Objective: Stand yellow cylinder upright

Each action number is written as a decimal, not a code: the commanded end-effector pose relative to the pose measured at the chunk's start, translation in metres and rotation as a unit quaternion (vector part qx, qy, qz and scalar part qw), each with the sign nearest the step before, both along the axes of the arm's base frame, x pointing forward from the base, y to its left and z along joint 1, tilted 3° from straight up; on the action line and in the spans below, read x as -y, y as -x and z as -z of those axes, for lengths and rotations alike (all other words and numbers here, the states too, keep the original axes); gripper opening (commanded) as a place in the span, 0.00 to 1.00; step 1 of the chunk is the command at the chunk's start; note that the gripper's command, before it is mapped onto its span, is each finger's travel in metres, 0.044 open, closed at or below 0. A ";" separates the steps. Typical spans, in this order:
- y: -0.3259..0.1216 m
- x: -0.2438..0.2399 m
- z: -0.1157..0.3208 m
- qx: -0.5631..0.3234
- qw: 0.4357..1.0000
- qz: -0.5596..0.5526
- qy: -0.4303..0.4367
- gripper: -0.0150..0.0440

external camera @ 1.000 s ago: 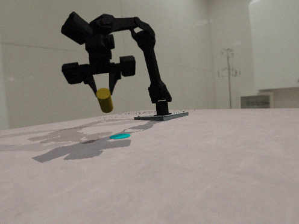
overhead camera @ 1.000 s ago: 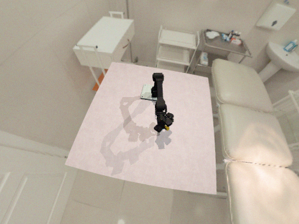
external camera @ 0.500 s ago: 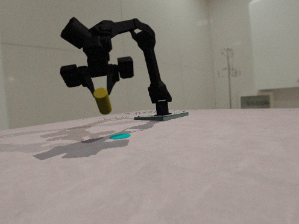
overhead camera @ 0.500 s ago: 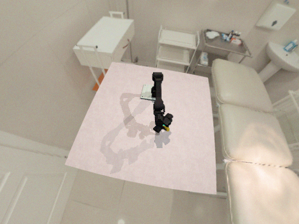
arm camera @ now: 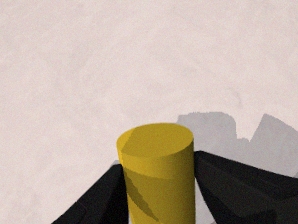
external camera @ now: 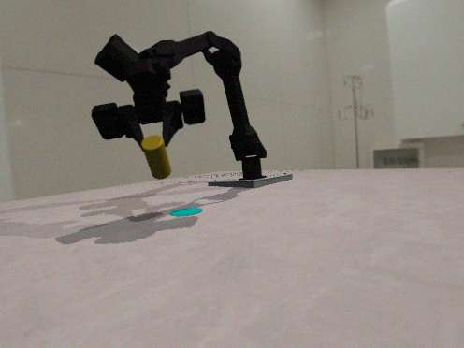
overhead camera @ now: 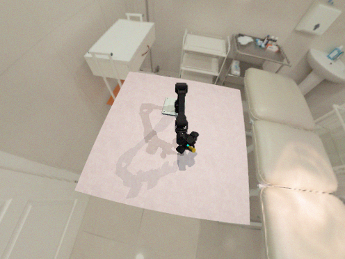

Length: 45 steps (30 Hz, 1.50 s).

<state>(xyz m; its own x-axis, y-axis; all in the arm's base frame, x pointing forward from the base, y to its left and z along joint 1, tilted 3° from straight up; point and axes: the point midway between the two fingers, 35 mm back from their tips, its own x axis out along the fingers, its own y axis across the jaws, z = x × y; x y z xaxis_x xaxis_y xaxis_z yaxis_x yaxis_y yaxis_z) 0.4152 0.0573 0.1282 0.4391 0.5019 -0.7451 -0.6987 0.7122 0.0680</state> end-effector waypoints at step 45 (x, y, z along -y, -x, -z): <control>0.008 0.012 -0.003 0.100 0.988 -0.004 -0.118 0.43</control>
